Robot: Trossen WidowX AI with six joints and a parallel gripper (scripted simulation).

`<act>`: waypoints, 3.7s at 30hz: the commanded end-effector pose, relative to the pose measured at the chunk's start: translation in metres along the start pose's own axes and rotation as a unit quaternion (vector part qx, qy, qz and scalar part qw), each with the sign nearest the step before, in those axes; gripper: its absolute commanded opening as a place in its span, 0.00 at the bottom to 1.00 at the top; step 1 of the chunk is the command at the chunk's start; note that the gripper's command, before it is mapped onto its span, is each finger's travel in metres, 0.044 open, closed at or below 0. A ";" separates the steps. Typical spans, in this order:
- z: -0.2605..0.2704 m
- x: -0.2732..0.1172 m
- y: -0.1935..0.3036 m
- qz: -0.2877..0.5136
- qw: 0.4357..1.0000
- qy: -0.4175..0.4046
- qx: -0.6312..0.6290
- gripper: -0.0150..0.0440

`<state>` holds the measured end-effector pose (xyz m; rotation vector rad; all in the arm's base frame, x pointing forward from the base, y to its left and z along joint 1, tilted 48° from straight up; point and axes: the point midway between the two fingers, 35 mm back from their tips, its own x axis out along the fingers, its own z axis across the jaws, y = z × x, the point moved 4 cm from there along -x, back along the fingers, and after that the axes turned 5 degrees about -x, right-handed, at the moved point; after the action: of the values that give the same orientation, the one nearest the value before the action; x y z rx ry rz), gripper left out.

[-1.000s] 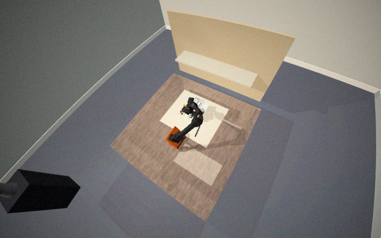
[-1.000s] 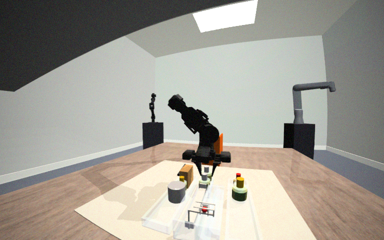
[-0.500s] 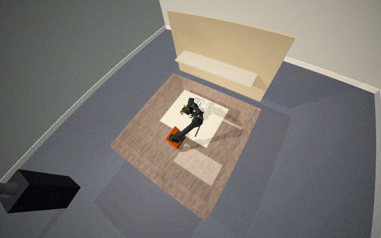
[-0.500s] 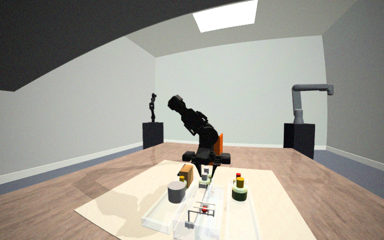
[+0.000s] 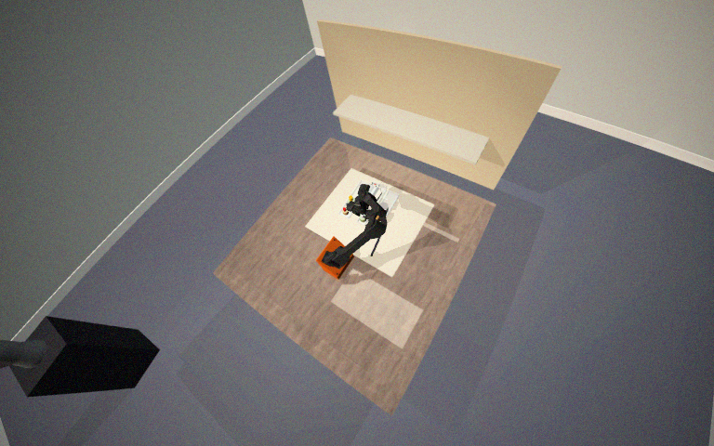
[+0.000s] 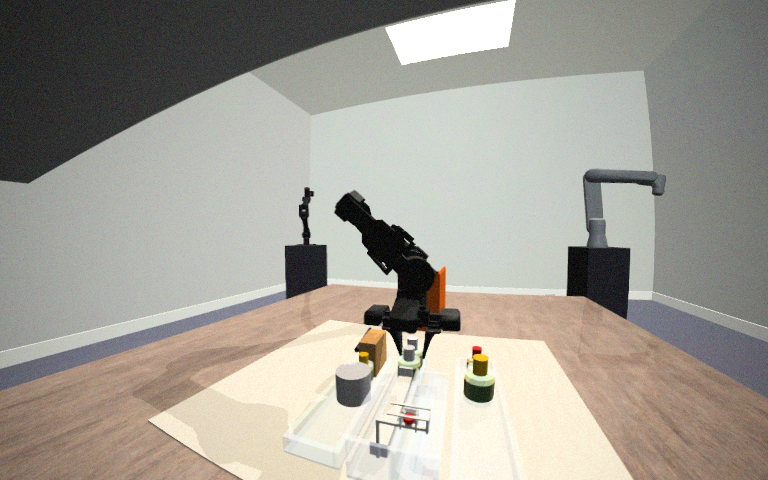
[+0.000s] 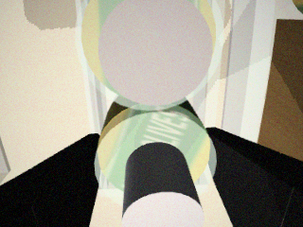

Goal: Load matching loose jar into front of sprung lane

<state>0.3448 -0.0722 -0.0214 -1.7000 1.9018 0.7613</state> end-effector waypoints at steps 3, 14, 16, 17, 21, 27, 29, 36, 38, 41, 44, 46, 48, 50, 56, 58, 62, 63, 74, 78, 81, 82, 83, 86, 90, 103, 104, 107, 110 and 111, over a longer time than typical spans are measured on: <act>-0.002 0.002 -0.002 -0.004 1.000 0.006 0.006 0.25; -0.002 0.002 -0.001 -0.004 1.000 0.006 0.006 0.25; -0.002 0.002 0.000 -0.004 1.000 0.006 0.006 0.25; -0.002 0.002 0.000 -0.004 1.000 0.006 0.006 0.25; -0.002 0.002 0.000 -0.004 1.000 0.006 0.006 0.25; -0.002 0.002 0.001 -0.004 1.000 0.006 0.006 0.25; -0.002 0.002 0.002 -0.004 1.000 0.006 0.006 0.25; -0.002 0.002 0.003 -0.004 1.000 0.006 0.006 0.25; -0.002 0.002 0.003 -0.004 1.000 0.006 0.006 0.25; -0.002 0.002 0.004 -0.004 1.000 0.006 0.006 0.25; -0.001 0.002 0.004 -0.004 1.000 0.006 0.006 0.25; -0.001 0.002 0.005 -0.004 1.000 0.006 0.005 0.25; -0.001 0.002 0.005 -0.004 1.000 0.006 0.005 0.25; -0.001 0.002 0.005 -0.004 1.000 0.006 0.005 0.25; -0.001 0.002 0.006 -0.004 1.000 0.006 0.005 0.25; -0.001 0.002 0.007 -0.004 1.000 0.006 0.005 0.25; -0.001 0.002 0.007 -0.004 1.000 0.006 0.005 0.25; -0.001 0.002 0.007 -0.004 1.000 0.006 0.005 0.25; 0.002 0.002 0.011 -0.004 1.000 0.006 0.005 0.25; 0.002 0.002 0.011 -0.004 1.000 0.006 0.005 0.25; 0.002 0.002 0.011 -0.004 1.000 0.006 0.005 0.25; 0.002 0.002 0.011 -0.004 1.000 0.006 0.005 0.25; 0.002 0.002 0.011 -0.004 1.000 0.006 0.005 0.25; 0.002 0.002 0.010 -0.004 1.000 0.006 0.005 0.39; 0.002 0.002 0.010 -0.004 1.000 0.006 0.005 0.57; 0.002 -0.015 0.010 -0.004 1.000 0.005 0.005 0.77; 0.002 -0.017 0.010 -0.004 1.000 0.005 0.005 0.77; 0.002 -0.018 0.010 -0.004 1.000 0.005 0.005 0.77; 0.002 -0.018 0.010 -0.004 1.000 0.005 0.005 0.77; 0.003 -0.018 0.011 -0.004 1.000 0.005 0.005 0.77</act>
<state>0.3341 -0.0579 -0.0140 -1.7124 1.9110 0.7496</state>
